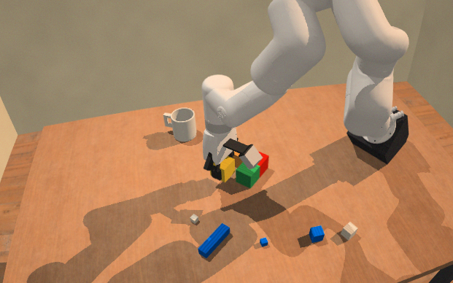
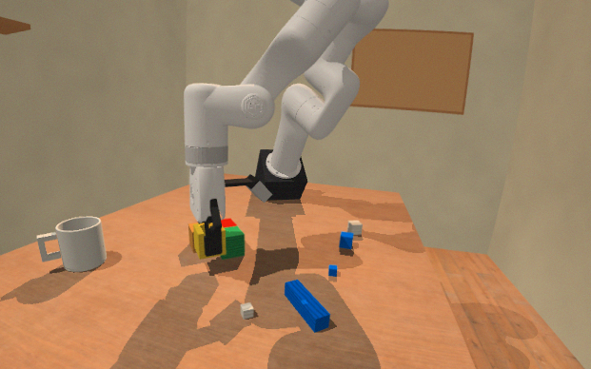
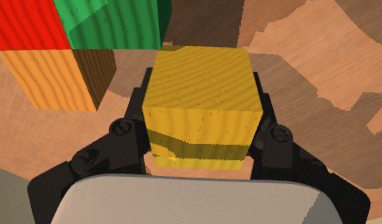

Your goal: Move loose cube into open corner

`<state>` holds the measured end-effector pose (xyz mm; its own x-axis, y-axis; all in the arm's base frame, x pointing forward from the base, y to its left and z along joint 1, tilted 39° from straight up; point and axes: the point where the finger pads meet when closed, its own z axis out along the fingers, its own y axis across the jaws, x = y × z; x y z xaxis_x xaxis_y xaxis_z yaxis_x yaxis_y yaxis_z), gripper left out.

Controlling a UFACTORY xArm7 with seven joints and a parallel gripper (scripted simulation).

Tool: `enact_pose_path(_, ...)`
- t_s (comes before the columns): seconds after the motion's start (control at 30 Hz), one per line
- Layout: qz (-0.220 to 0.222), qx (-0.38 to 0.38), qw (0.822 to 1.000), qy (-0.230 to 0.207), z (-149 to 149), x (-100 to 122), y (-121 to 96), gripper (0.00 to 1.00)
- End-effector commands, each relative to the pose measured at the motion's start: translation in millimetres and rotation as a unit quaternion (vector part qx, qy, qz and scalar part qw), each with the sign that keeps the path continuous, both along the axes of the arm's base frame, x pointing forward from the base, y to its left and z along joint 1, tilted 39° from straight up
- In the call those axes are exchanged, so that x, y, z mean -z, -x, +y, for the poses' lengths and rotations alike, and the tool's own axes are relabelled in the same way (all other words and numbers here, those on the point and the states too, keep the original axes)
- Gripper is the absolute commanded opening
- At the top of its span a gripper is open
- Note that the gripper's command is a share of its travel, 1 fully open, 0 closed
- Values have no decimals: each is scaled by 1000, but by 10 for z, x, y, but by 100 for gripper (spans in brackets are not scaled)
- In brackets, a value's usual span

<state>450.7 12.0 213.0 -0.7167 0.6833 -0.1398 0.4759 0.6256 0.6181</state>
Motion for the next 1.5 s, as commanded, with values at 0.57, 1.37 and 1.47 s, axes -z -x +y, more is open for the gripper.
enact_pose_path(0.57,-2,1,1000,0,87,188,-145,0)
enact_pose_path(1.37,-2,1,1000,0,128,273,-202,0)
enact_pose_path(1.47,-2,1,1000,0,128,274,-202,0)
